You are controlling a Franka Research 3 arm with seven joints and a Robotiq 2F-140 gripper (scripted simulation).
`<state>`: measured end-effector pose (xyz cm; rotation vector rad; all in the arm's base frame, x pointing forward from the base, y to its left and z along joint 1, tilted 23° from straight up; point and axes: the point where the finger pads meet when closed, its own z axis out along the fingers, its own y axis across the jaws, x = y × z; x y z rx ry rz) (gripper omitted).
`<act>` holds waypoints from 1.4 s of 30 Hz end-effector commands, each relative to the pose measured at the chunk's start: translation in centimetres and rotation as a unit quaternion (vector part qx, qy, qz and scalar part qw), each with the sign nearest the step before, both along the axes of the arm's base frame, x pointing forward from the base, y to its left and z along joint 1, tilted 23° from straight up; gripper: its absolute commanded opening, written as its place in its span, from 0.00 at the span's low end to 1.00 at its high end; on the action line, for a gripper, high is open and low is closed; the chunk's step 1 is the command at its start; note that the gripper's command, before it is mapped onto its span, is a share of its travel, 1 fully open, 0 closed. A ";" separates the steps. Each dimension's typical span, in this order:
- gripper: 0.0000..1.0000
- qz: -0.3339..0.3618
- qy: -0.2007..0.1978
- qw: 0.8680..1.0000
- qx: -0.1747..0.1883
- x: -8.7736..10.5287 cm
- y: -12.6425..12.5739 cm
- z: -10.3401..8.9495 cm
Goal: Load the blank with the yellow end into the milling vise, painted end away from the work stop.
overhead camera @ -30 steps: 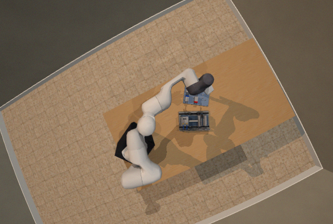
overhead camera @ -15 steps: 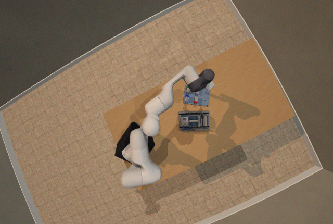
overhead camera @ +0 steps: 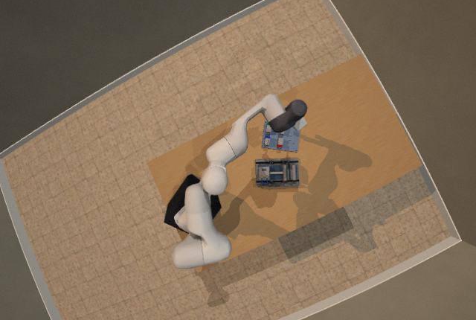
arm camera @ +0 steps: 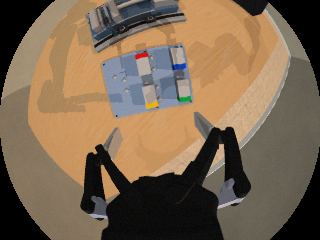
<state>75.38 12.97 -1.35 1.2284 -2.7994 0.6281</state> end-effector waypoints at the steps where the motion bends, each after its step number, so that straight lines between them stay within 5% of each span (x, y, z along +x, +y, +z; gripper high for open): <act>1: 1.00 -0.003 0.001 1.000 0.000 -0.2 0.0 -0.2; 42: 1.00 -0.004 0.000 1.000 0.000 -0.4 -0.2 -0.1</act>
